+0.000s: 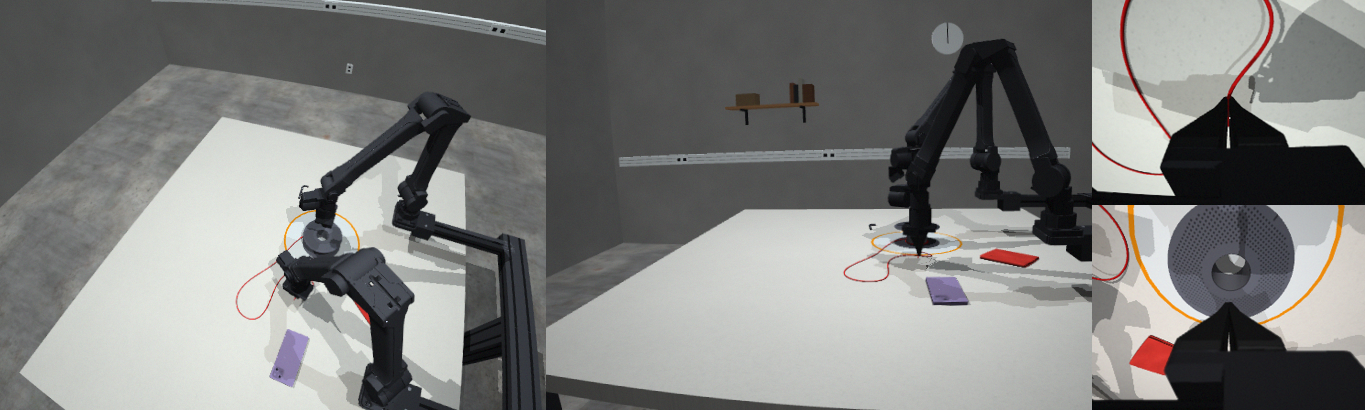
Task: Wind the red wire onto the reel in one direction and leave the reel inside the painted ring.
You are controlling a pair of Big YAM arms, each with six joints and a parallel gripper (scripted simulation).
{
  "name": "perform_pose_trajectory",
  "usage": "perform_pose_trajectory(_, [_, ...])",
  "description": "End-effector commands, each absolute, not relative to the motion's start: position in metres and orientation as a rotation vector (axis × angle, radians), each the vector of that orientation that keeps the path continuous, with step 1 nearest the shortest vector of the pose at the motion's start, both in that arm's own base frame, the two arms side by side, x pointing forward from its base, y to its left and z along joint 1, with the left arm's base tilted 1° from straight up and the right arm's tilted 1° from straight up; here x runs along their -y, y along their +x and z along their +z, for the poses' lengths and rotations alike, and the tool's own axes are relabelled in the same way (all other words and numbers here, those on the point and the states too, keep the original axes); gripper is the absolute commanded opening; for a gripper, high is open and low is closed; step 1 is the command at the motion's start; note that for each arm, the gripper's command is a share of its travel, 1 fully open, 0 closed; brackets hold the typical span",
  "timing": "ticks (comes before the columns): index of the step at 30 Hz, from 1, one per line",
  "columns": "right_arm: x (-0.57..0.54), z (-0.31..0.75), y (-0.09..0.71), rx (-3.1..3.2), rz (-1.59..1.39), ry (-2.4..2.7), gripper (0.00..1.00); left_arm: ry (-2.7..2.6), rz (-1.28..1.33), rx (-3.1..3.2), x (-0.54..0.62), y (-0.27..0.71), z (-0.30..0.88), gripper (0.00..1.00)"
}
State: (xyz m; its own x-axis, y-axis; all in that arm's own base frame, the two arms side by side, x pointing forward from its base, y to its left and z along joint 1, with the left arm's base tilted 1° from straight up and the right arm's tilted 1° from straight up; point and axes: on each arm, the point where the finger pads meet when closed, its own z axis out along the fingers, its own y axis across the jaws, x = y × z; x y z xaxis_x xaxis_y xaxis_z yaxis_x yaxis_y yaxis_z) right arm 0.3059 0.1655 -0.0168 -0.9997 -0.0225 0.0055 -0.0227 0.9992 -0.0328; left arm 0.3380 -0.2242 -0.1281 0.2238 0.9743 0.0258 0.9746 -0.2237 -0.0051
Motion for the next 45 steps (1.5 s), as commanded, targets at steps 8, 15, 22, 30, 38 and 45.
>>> perform_pose_trajectory(8, [-0.168, -0.004, 0.321, 3.153, 0.034, 0.024, 0.00, -2.443, -0.036, 1.960, 0.226, 0.343, -0.131, 0.00])
perform_pose_trajectory(15, [-0.167, 0.000, 0.324, 3.153, 0.034, 0.024, 0.00, -2.443, -0.036, 1.960, 0.226, 0.343, -0.131, 0.00])
perform_pose_trajectory(22, [-0.168, 0.001, 0.325, 3.153, 0.034, 0.036, 0.00, -2.384, 0.116, 2.145, 0.222, 0.343, -0.133, 0.00])
perform_pose_trajectory(30, [-0.168, 0.001, 0.325, 3.150, 0.035, 0.121, 0.00, -2.282, 0.304, 2.362, 0.221, 0.345, -0.131, 0.00])
perform_pose_trajectory(38, [-0.168, 0.001, 0.325, 3.129, 0.036, 0.375, 0.00, -2.144, 0.448, 2.542, 0.223, 0.347, -0.126, 0.00])
perform_pose_trajectory(45, [-0.168, 0.001, 0.325, 3.097, 0.037, 0.575, 0.00, -2.132, 0.449, 2.551, 0.225, 0.348, -0.123, 0.00])
